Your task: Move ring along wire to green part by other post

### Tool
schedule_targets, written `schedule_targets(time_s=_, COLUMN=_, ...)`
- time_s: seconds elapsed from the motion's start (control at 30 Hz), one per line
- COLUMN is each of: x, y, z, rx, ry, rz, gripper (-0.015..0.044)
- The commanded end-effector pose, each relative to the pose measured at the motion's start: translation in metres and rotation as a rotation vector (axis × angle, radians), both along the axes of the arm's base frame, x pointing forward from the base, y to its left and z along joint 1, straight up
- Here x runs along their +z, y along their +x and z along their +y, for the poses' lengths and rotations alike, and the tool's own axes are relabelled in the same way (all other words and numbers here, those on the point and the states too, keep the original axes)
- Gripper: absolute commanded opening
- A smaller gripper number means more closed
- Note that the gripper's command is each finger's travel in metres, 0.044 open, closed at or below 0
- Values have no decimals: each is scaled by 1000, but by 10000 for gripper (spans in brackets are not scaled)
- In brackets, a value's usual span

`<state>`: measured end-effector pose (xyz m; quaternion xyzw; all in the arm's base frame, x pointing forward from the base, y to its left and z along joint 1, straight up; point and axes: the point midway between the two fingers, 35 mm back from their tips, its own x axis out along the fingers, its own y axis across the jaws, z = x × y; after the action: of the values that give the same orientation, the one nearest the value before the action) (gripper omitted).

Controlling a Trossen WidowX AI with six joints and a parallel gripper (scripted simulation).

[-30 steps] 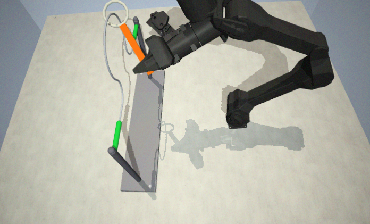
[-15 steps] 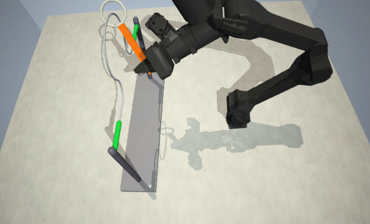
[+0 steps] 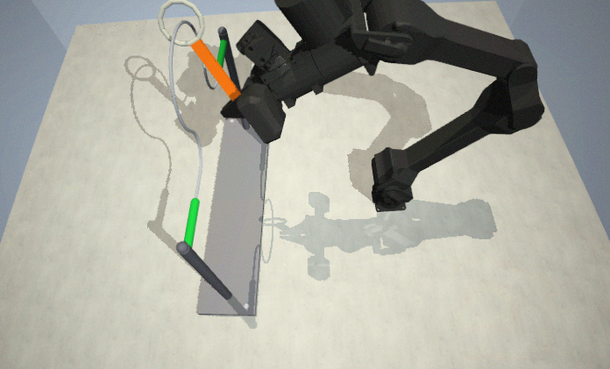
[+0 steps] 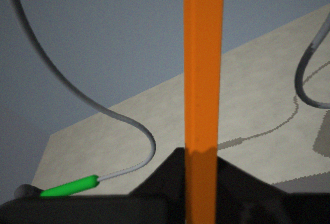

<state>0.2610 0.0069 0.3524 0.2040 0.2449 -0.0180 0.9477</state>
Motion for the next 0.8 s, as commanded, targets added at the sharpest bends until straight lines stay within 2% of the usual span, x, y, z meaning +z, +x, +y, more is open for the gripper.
schedule_targets(time_s=0.0, x=-1, y=1, z=-2, rx=-3, ry=-57, rz=9, gripper=-150)
schedule_targets(time_s=0.77, x=-4, y=0, z=-13, rx=-26, ry=-390, rz=35, gripper=-150)
